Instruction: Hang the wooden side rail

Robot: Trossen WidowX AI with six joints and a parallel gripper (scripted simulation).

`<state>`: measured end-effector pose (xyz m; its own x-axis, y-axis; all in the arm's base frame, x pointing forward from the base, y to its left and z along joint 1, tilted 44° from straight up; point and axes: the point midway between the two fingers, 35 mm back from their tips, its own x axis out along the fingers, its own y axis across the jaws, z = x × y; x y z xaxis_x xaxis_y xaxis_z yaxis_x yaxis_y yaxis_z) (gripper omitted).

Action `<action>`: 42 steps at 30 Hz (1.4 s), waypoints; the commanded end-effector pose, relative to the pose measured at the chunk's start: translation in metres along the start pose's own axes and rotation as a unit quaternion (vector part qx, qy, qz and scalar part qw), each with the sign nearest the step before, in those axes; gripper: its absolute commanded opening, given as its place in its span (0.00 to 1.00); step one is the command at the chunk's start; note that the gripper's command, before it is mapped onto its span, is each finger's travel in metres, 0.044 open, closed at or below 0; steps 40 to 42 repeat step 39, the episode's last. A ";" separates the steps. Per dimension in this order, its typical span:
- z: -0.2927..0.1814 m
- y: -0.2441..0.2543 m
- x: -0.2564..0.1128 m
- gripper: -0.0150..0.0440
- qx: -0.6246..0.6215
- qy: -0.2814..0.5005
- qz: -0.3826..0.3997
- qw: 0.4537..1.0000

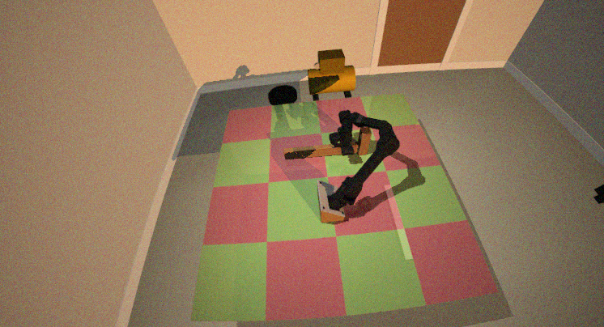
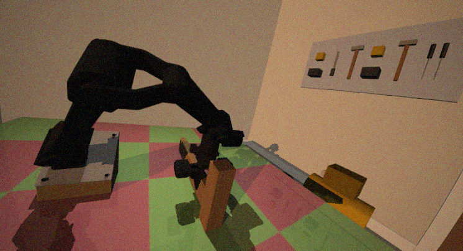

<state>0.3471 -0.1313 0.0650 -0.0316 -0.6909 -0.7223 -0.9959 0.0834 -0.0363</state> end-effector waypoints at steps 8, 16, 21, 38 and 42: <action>0.001 -0.001 -0.017 0.97 0.001 0.001 -0.002 1.000; 0.001 0.000 -0.040 1.00 0.003 0.004 -0.004 1.000; 0.018 0.000 -0.040 1.00 0.003 0.003 -0.004 1.000; 0.028 0.000 -0.040 1.00 0.000 0.003 -0.004 1.000; 0.028 0.000 -0.040 1.00 0.000 0.003 -0.004 1.000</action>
